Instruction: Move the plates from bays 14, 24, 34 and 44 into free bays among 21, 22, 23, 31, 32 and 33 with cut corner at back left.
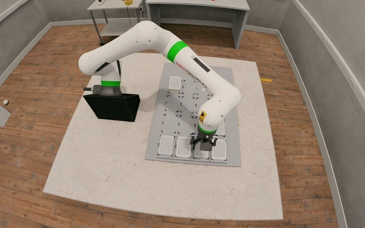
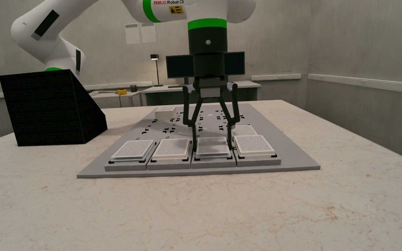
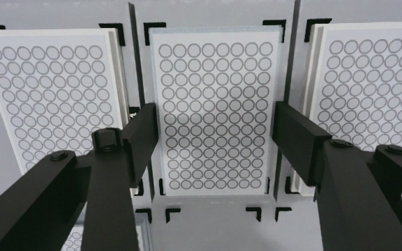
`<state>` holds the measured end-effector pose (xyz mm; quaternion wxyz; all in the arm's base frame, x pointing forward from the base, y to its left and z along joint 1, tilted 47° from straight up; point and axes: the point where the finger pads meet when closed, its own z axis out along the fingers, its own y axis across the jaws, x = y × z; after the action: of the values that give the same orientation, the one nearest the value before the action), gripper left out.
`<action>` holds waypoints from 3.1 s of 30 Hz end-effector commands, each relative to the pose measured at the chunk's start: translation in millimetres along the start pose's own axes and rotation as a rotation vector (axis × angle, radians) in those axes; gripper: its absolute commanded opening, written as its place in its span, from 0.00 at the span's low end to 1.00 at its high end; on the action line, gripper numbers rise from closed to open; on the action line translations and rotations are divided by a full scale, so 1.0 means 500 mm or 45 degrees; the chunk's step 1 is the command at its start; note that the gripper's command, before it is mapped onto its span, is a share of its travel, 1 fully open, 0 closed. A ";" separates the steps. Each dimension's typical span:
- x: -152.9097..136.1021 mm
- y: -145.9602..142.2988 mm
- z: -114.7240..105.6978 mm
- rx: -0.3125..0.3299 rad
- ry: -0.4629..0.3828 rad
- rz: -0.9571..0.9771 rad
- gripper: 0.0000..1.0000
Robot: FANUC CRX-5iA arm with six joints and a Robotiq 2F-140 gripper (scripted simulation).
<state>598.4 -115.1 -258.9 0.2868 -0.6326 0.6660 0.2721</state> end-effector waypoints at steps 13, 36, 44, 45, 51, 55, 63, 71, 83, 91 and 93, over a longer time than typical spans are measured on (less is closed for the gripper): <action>0.001 -0.001 -0.003 0.002 0.002 -0.001 0.60; 0.001 -0.001 -0.003 0.002 0.002 -0.001 0.58; 0.001 -0.001 -0.003 0.002 0.002 -0.001 0.58; 0.001 -0.001 -0.003 0.002 0.002 -0.001 0.58; 0.001 -0.001 -0.003 0.002 0.002 -0.001 0.58; 0.001 -0.001 -0.003 0.002 0.002 -0.001 0.10; 0.001 -0.001 -0.003 0.002 0.002 -0.001 0.10; 0.001 -0.001 -0.003 0.002 0.002 -0.001 0.10; 0.001 -0.001 -0.009 0.002 0.002 0.000 0.10; 0.001 -0.001 -0.015 0.002 0.002 0.000 0.10; 0.001 -0.001 -0.015 0.002 0.002 0.000 0.10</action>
<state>598.2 -119.1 -255.1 0.2867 -0.6326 0.6661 0.2721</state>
